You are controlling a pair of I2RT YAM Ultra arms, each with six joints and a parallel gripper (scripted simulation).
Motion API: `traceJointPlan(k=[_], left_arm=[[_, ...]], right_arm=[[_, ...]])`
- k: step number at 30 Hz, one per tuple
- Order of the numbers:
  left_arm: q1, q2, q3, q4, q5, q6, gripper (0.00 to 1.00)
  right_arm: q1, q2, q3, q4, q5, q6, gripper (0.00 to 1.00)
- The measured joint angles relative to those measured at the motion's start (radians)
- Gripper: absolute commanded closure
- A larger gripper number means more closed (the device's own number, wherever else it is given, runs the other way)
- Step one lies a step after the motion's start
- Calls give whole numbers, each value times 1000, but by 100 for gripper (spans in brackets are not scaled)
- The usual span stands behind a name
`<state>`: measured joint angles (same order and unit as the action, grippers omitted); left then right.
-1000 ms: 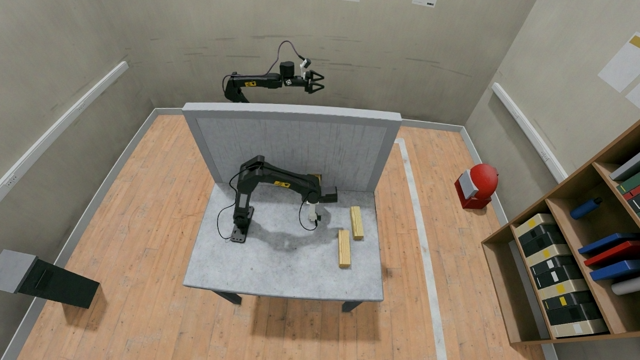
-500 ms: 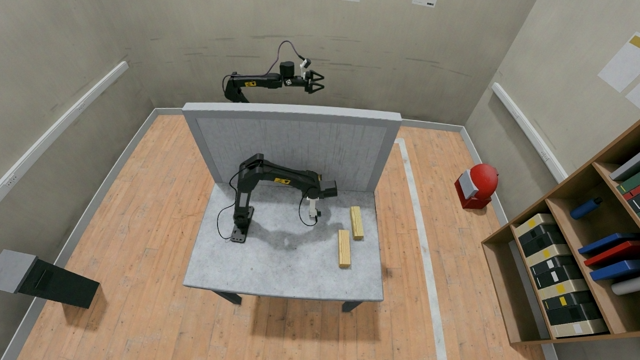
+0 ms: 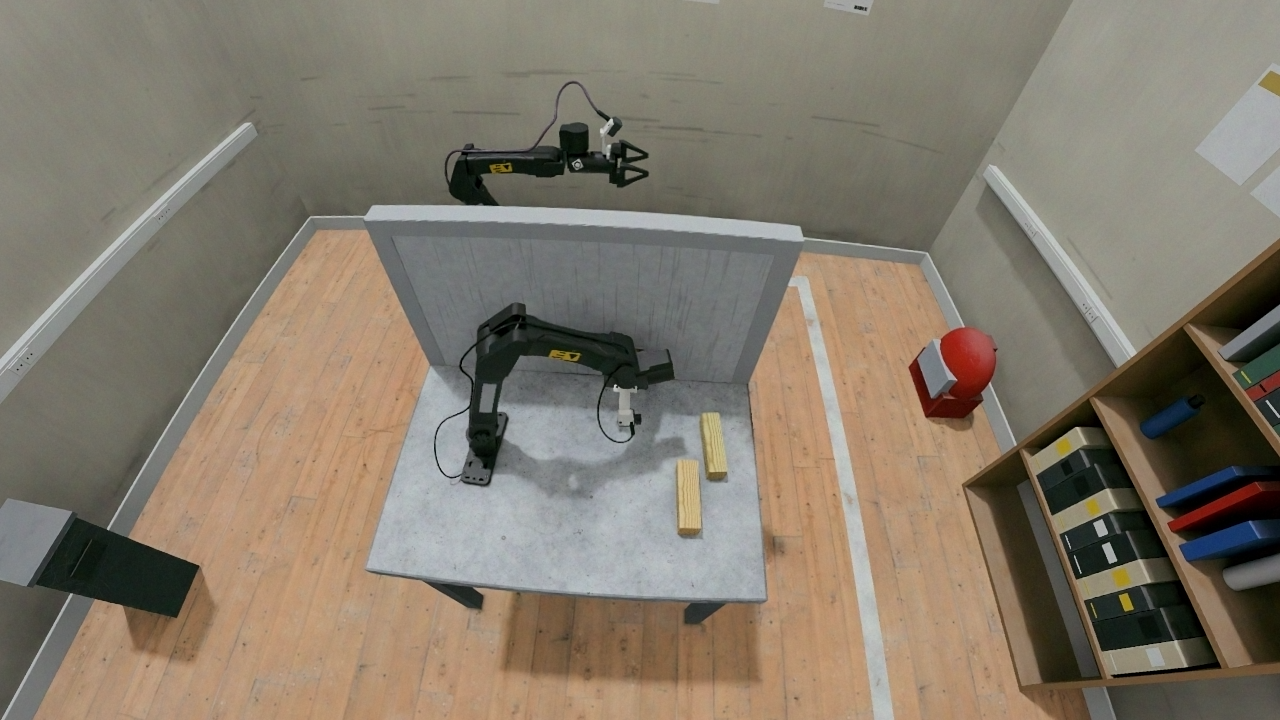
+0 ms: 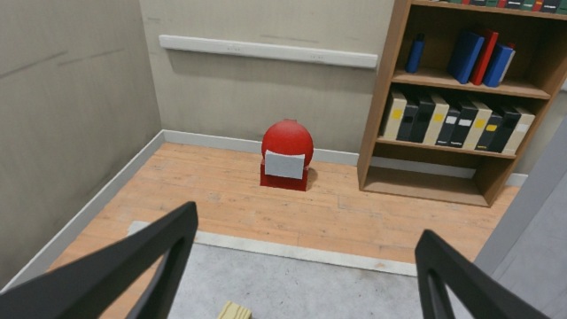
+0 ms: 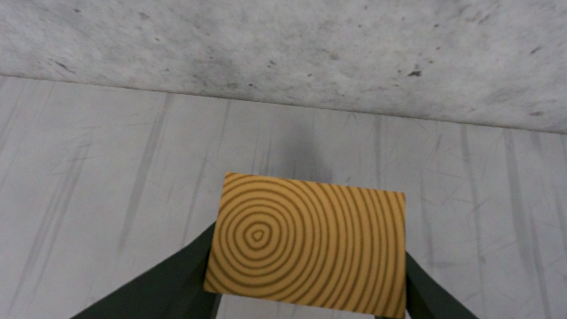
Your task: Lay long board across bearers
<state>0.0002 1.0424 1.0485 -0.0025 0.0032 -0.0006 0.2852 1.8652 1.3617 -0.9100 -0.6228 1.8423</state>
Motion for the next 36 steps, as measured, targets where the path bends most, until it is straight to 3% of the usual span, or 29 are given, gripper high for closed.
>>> traceJointPlan(k=[36], left_arm=[[0, 0, 0, 0, 0, 0, 0]], right_arm=[[35, 4, 34, -1, 16, 55, 100]])
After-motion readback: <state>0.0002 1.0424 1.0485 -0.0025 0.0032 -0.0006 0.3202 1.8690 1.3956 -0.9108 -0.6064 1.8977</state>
